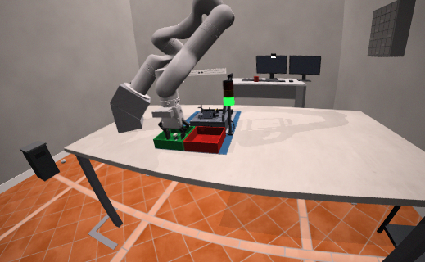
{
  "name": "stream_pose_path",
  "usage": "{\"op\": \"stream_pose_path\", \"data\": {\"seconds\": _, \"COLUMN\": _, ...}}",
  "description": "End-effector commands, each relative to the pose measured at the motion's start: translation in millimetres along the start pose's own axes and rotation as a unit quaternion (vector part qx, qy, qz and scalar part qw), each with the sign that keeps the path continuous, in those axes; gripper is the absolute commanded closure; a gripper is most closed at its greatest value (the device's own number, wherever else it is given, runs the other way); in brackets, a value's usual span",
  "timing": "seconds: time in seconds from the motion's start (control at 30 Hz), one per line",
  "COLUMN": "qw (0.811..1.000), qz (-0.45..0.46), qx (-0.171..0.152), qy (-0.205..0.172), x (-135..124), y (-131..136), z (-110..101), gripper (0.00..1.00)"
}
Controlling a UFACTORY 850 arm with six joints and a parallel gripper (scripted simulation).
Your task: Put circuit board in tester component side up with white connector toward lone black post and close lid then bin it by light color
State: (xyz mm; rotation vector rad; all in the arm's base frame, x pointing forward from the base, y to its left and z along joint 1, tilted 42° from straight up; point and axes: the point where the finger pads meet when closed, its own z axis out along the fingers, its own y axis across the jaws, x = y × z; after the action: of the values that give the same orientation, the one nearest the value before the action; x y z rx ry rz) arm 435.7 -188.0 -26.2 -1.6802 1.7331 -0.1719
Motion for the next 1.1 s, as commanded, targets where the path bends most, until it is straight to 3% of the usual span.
{"op": "stream_pose_path", "data": {"seconds": 0.0, "qw": 1.000, "qz": 0.000, "qx": 0.000, "qy": 0.000, "x": 0.4, "y": -0.3, "z": 0.2, "gripper": 0.21}}
{"op": "stream_pose_path", "data": {"seconds": 0.57, "qw": 1.000, "qz": 0.000, "qx": 0.000, "qy": 0.000, "x": 0.4, "y": -0.3, "z": 0.9, "gripper": 0.21}}
{"op": "stream_pose_path", "data": {"seconds": 0.6, "qw": 1.000, "qz": 0.000, "qx": 0.000, "qy": 0.000, "x": 0.4, "y": -0.3, "z": 0.9, "gripper": 0.00}}
{"op": "stream_pose_path", "data": {"seconds": 1.07, "qw": 1.000, "qz": 0.000, "qx": 0.000, "qy": 0.000, "x": 0.4, "y": -0.3, "z": 0.9, "gripper": 0.00}}
